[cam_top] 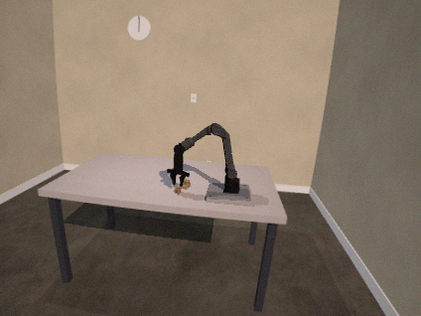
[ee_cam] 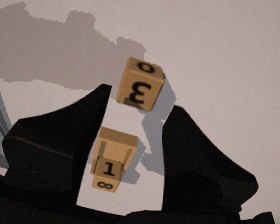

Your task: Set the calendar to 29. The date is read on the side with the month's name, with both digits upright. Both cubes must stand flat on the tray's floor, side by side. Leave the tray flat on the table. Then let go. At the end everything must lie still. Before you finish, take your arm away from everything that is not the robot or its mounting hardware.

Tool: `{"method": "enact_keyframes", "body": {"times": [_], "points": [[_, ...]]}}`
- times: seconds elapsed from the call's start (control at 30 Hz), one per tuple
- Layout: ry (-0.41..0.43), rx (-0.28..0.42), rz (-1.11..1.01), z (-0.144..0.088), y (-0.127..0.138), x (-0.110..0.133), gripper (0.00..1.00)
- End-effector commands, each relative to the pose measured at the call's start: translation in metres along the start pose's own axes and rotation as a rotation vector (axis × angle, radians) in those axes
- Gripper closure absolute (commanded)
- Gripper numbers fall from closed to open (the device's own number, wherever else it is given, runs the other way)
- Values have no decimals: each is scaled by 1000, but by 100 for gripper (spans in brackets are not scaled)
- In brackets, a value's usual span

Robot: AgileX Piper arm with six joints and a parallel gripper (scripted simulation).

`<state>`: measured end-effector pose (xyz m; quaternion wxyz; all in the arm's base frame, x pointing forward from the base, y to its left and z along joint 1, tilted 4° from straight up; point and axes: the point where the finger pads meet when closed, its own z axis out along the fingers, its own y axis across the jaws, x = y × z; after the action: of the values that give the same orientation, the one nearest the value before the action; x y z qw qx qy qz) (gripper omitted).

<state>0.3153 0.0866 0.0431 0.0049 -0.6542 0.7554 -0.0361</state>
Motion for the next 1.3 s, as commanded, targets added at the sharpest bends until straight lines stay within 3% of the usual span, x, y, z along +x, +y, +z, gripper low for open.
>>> {"method": "enact_keyframes", "body": {"times": [0.0, 1.27], "points": [[3, -2, 1, 4, 0, 1, 41], [2, 0, 1, 13, 0, 1, 41]]}}
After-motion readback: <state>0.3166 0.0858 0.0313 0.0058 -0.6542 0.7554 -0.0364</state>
